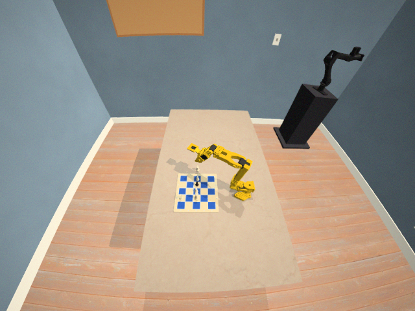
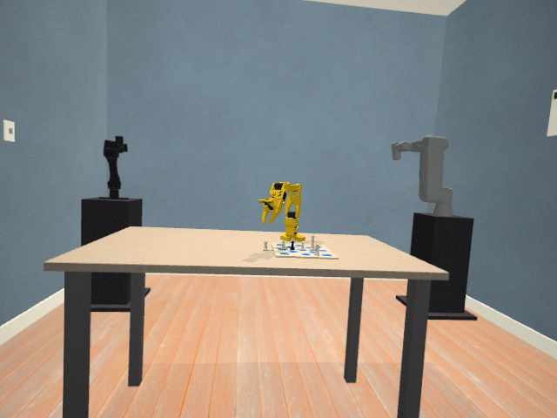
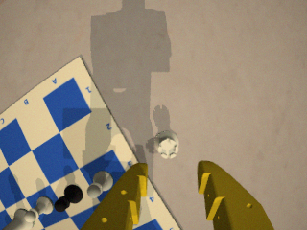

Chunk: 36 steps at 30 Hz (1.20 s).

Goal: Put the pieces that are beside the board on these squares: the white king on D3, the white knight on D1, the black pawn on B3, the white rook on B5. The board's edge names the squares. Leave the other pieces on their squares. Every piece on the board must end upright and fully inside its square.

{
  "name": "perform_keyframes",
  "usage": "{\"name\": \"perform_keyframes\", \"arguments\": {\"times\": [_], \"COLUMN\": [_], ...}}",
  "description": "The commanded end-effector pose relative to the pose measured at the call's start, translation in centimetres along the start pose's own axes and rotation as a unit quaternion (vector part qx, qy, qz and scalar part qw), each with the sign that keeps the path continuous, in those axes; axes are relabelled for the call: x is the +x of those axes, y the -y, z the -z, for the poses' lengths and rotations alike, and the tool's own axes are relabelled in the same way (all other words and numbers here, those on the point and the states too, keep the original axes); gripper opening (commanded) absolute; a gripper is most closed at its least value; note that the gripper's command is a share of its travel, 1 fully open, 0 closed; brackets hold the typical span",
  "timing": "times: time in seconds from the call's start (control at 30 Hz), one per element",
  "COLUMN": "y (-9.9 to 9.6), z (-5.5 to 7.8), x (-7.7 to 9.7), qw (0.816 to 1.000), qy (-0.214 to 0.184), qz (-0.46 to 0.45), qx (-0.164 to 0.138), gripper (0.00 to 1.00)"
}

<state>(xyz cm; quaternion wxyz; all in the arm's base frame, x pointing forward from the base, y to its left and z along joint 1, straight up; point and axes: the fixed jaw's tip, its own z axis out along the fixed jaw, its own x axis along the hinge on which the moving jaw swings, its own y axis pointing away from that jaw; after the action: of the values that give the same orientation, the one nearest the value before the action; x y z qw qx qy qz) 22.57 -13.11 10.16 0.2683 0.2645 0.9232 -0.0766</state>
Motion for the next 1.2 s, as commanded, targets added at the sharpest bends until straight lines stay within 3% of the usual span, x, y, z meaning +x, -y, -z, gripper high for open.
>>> {"name": "perform_keyframes", "arguments": {"times": [0.0, 1.17], "y": [0.27, 0.36], "z": [-0.39, -1.01], "x": [0.37, 1.00], "qw": [1.000, 1.000], "qy": [-0.007, -0.007], "qz": [-0.006, -0.007], "qx": [0.002, 0.003], "gripper": [0.12, 0.12]}}
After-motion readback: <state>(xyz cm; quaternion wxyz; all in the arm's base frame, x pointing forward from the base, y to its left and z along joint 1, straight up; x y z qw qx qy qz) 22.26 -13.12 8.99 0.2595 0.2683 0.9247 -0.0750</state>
